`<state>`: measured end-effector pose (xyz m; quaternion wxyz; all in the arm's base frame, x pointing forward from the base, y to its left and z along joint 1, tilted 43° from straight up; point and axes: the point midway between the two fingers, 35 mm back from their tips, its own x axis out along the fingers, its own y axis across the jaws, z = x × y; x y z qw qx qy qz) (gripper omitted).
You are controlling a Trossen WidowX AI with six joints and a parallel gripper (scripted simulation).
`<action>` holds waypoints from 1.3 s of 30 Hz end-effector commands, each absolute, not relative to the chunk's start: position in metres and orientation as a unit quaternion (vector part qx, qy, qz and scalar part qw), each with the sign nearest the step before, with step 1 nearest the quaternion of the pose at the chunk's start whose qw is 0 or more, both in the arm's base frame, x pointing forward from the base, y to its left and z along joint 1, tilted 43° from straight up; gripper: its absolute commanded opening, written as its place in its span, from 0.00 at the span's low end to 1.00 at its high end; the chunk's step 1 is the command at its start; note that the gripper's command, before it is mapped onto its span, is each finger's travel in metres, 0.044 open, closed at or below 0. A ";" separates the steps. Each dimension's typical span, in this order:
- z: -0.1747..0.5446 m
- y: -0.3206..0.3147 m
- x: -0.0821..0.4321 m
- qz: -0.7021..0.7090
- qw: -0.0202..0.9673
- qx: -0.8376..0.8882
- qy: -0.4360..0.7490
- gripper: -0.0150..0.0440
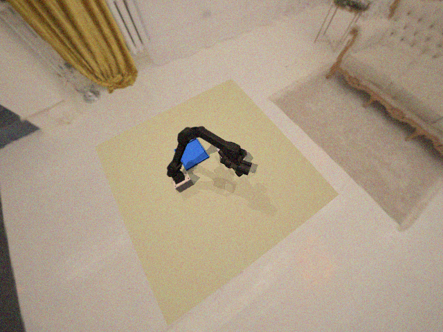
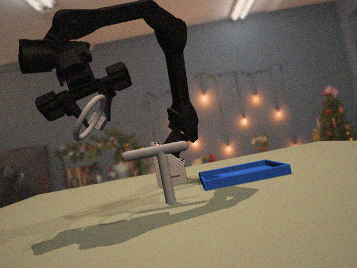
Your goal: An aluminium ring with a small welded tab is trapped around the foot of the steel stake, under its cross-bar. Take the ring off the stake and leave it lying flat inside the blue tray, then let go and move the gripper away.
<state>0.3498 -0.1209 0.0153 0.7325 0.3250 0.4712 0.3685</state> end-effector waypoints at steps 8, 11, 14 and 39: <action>0.023 -0.114 0.338 0.416 0.777 0.237 0.409 0.25; 0.025 -0.112 0.336 0.426 0.788 0.211 0.392 0.25; 0.027 -0.110 0.333 0.437 0.797 0.185 0.374 0.25; 0.043 -0.092 0.306 0.495 0.839 -0.045 0.223 0.25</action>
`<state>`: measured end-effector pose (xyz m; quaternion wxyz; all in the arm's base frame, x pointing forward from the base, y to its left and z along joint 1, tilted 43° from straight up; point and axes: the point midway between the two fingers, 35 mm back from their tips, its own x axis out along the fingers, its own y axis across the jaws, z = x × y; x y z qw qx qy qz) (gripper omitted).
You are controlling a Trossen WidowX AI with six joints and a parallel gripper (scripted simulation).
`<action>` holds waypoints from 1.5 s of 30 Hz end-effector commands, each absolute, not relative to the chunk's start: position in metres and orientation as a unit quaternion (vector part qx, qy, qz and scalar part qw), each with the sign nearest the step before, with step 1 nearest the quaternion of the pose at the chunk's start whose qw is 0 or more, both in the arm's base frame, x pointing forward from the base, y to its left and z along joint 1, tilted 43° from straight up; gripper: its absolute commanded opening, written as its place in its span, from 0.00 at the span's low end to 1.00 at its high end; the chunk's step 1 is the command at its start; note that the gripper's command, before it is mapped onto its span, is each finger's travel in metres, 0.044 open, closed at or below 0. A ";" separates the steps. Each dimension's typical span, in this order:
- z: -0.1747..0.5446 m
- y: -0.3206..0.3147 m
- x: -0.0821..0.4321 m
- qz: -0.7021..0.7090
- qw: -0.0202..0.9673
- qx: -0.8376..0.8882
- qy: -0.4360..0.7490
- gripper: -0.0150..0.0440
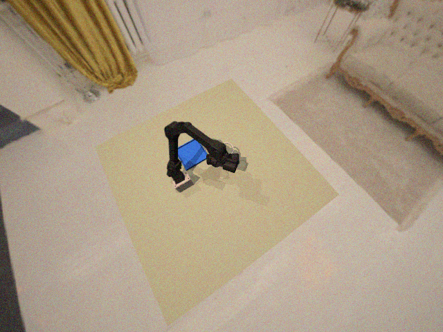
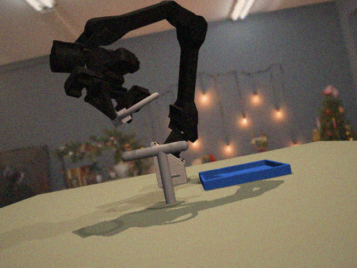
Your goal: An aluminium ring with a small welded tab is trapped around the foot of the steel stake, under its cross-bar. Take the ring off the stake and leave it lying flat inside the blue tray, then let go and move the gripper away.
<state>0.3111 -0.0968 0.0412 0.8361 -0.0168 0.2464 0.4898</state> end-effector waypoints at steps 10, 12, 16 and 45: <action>0.047 -0.084 0.294 0.505 0.836 -0.140 0.161 0.25; 0.048 -0.082 0.292 0.506 0.834 -0.159 0.148 0.25; 0.050 -0.079 0.287 0.508 0.829 -0.197 0.123 0.25; 0.061 -0.049 0.267 0.529 0.796 -0.233 0.178 0.25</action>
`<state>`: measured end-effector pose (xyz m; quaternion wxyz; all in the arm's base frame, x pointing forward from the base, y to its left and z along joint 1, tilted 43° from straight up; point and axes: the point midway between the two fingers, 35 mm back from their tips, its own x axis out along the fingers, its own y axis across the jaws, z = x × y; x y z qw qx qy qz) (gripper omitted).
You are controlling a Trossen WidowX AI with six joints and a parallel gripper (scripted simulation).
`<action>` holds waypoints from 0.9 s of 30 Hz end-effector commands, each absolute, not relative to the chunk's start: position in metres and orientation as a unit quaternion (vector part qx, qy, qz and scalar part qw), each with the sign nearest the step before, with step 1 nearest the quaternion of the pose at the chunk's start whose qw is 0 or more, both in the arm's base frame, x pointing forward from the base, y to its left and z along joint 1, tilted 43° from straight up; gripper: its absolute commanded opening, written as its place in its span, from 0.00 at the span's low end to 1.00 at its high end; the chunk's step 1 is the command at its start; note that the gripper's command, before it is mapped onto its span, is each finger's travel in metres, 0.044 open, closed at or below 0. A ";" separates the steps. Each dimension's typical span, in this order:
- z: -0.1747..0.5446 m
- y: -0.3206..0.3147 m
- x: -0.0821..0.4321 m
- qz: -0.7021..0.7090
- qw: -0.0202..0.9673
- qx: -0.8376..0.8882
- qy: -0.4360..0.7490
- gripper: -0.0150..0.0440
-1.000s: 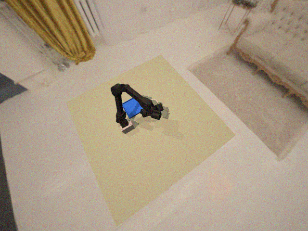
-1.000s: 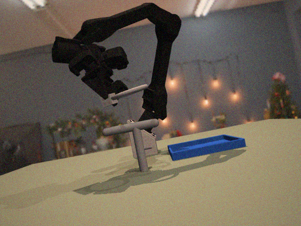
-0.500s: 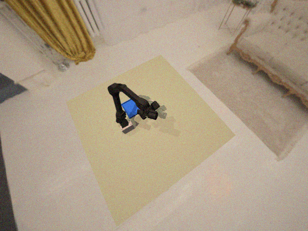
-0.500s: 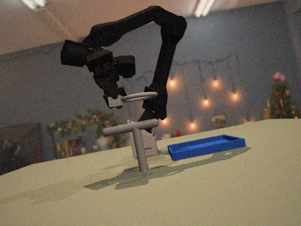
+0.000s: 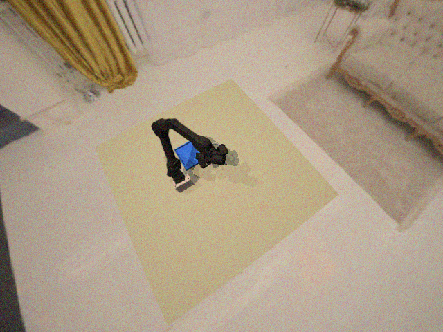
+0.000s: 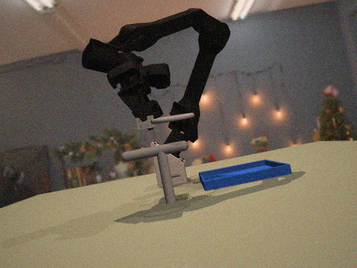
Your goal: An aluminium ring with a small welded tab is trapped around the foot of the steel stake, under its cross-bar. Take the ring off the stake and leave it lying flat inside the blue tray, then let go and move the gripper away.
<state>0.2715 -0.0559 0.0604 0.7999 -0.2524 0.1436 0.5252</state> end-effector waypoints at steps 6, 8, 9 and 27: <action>0.064 -0.042 0.263 0.526 0.790 -0.207 0.237 0.25; 0.065 -0.039 0.262 0.523 0.788 -0.199 0.257 0.25; 0.066 -0.038 0.261 0.521 0.787 -0.195 0.266 0.25; 0.076 -0.023 0.249 0.442 0.777 -0.132 0.428 0.25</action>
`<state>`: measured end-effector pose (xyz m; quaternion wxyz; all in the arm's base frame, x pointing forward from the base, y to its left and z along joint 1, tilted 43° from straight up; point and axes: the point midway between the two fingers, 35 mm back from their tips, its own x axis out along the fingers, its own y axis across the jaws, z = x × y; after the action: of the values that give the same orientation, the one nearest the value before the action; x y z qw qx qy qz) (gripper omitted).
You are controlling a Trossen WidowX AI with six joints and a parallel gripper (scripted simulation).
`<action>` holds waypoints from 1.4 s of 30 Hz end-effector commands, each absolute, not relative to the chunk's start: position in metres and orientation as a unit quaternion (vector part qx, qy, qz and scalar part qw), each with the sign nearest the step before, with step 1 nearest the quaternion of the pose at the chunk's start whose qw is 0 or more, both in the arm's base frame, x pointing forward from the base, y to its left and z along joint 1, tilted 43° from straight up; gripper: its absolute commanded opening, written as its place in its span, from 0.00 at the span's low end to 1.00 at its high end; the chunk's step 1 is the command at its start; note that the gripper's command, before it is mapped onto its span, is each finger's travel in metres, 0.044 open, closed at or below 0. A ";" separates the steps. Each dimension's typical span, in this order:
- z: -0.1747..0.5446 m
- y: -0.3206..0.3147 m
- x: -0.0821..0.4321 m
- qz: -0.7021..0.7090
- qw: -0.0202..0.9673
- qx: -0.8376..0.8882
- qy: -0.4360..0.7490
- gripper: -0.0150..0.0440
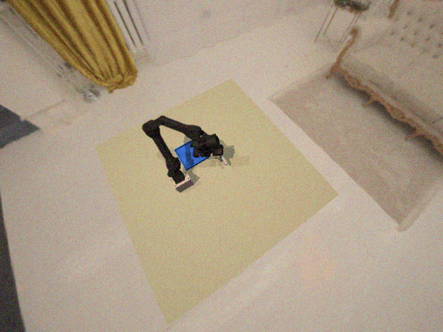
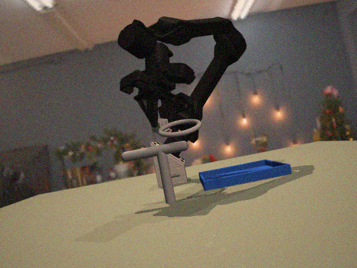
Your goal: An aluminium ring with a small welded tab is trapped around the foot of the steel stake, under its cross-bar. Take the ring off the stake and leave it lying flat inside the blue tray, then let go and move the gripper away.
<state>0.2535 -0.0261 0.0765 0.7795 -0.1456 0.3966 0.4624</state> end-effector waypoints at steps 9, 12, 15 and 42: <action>0.083 -0.018 0.243 0.377 0.779 -0.103 0.491 0.25; 0.085 -0.017 0.241 0.352 0.780 -0.093 0.509 0.25; 0.088 -0.016 0.239 0.325 0.782 -0.083 0.525 0.25; 0.120 -0.023 0.237 0.118 0.822 -0.030 0.557 0.25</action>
<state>0.2304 -0.0155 0.1091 0.8091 -0.0142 0.5715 0.1364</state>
